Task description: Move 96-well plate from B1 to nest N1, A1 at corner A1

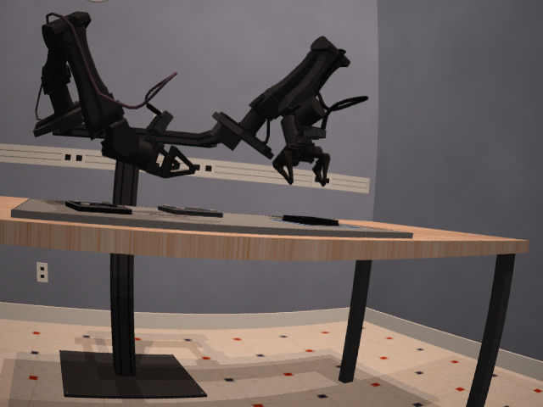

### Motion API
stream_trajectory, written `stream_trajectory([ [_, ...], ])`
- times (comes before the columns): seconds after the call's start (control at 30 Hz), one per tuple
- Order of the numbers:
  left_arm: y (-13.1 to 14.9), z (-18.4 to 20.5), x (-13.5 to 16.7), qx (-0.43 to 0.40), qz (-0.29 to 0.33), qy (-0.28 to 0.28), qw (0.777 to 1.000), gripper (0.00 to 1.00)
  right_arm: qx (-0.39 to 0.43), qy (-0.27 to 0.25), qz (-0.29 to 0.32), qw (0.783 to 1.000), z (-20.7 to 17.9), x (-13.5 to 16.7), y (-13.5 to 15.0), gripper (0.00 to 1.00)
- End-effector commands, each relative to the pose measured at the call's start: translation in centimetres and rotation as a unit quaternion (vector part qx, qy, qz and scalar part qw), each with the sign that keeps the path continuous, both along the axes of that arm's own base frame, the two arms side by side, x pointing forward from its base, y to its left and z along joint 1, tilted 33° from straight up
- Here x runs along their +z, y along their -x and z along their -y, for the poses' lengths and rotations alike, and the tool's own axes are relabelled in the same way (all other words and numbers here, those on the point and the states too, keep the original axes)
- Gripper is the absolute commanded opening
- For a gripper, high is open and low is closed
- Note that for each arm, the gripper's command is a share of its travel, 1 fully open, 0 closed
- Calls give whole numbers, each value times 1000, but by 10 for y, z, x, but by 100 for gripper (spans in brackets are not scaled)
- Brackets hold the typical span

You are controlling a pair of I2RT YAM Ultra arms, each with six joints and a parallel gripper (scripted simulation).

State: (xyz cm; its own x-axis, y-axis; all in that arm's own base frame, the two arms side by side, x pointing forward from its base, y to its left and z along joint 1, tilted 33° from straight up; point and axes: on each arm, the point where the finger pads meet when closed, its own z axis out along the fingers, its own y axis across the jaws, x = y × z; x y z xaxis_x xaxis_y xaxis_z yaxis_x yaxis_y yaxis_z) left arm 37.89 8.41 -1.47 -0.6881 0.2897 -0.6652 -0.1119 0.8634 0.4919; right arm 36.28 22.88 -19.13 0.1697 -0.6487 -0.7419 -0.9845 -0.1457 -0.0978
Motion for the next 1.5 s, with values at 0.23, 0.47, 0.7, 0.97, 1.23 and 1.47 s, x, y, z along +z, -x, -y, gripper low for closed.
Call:
stream_trajectory([
  [0.23, -8, 4, 5, -5, 10, 0, 1000, 100, 30, -30, 15, 999, -14, 14, 5, 100],
  [0.47, -8, 4, 5, -5, 10, 0, 1000, 100, 30, -30, 15, 999, -14, 14, 5, 100],
  [0.7, -8, 4, 5, -5, 10, 0, 1000, 100, 30, -30, 15, 999, -14, 14, 5, 100],
  [0.97, -8, 4, 5, -5, 10, 0, 1000, 100, 30, -30, 15, 999, -14, 14, 5, 100],
  [1.23, -8, 4, 5, -5, 10, 0, 1000, 100, 30, -30, 15, 999, -14, 14, 5, 100],
  [1.47, -1, 3, -4, 3, -10, 2, 1000, 100, 30, -30, 15, 999, -14, 14, 5, 100],
])
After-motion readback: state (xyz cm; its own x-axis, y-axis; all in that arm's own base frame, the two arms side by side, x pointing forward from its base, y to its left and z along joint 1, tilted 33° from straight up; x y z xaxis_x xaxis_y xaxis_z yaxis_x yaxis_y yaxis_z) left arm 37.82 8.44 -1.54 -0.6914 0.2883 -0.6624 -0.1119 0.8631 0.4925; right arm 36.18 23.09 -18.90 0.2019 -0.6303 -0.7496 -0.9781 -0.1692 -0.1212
